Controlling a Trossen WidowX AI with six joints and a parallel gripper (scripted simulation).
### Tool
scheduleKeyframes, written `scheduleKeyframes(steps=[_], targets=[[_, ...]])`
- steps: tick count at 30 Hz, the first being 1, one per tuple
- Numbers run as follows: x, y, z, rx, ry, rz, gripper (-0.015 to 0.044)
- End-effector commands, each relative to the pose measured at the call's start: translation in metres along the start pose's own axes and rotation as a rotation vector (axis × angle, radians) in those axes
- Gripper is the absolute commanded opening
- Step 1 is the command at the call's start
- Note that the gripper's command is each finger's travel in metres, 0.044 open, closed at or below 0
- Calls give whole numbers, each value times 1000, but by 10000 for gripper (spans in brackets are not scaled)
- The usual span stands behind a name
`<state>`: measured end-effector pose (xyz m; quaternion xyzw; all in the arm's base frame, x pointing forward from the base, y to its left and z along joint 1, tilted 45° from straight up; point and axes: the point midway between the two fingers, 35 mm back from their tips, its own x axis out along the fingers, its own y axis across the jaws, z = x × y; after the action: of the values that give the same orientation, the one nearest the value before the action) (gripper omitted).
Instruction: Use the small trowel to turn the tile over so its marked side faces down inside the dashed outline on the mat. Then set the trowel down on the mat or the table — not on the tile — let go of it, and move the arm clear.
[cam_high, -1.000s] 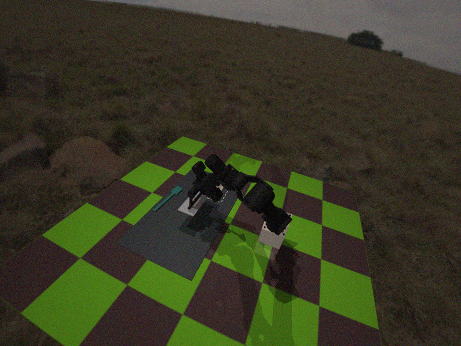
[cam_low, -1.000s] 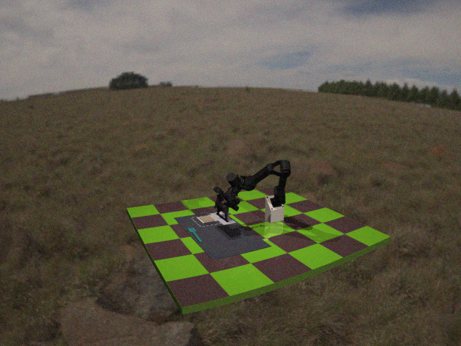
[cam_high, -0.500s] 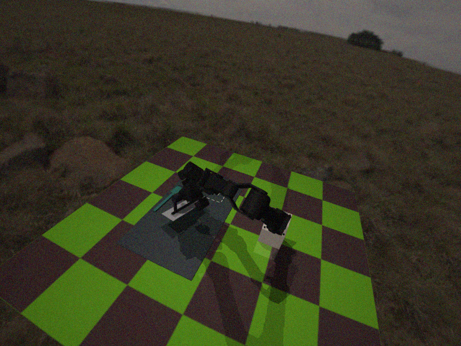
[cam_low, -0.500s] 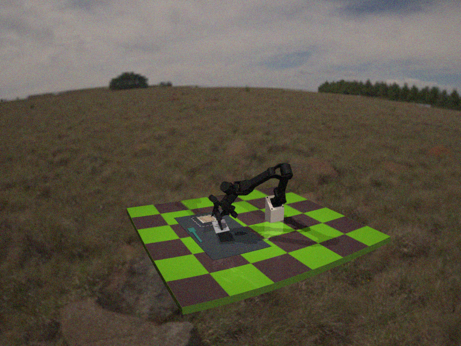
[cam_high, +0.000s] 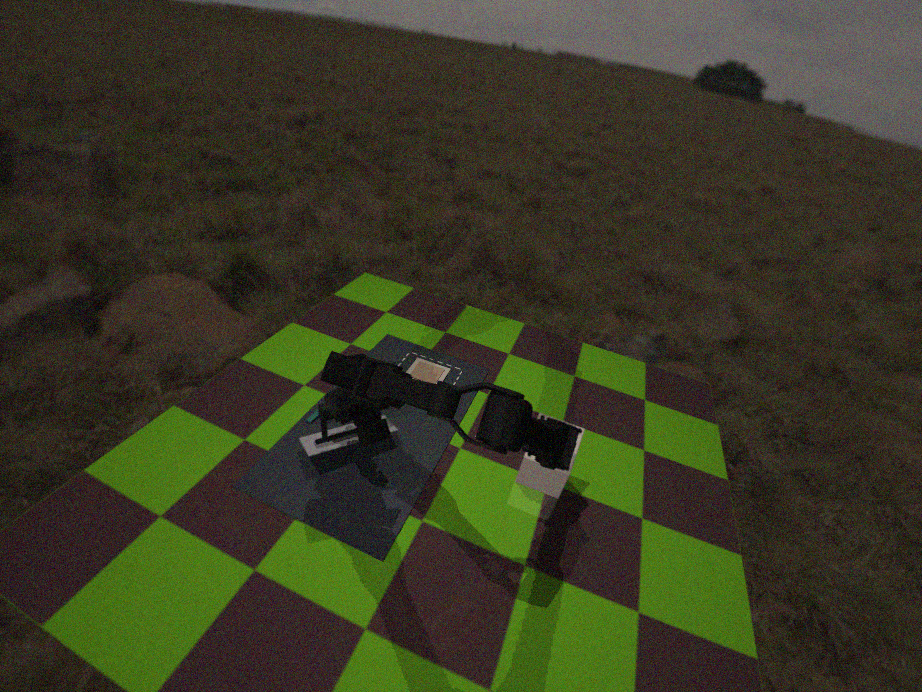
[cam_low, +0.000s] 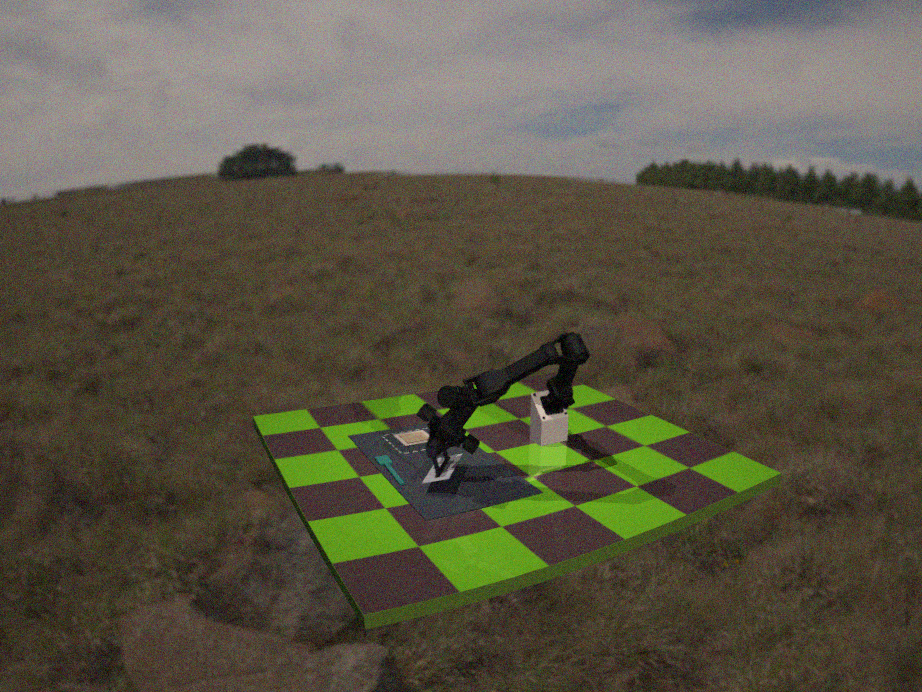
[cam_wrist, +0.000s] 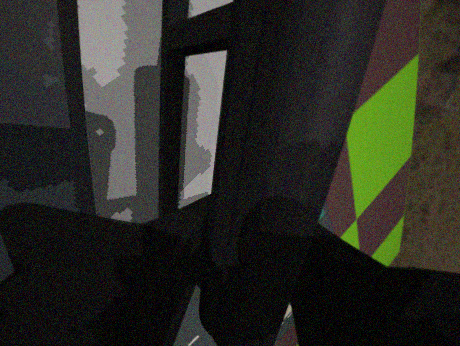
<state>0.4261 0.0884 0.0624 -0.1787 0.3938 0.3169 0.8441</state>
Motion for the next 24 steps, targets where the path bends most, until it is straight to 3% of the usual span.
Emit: scheduleKeyframes(steps=[1,24], targets=[[-3,6,12,62,51,-12,0],[-46,81,65,346,365,-156,0]])
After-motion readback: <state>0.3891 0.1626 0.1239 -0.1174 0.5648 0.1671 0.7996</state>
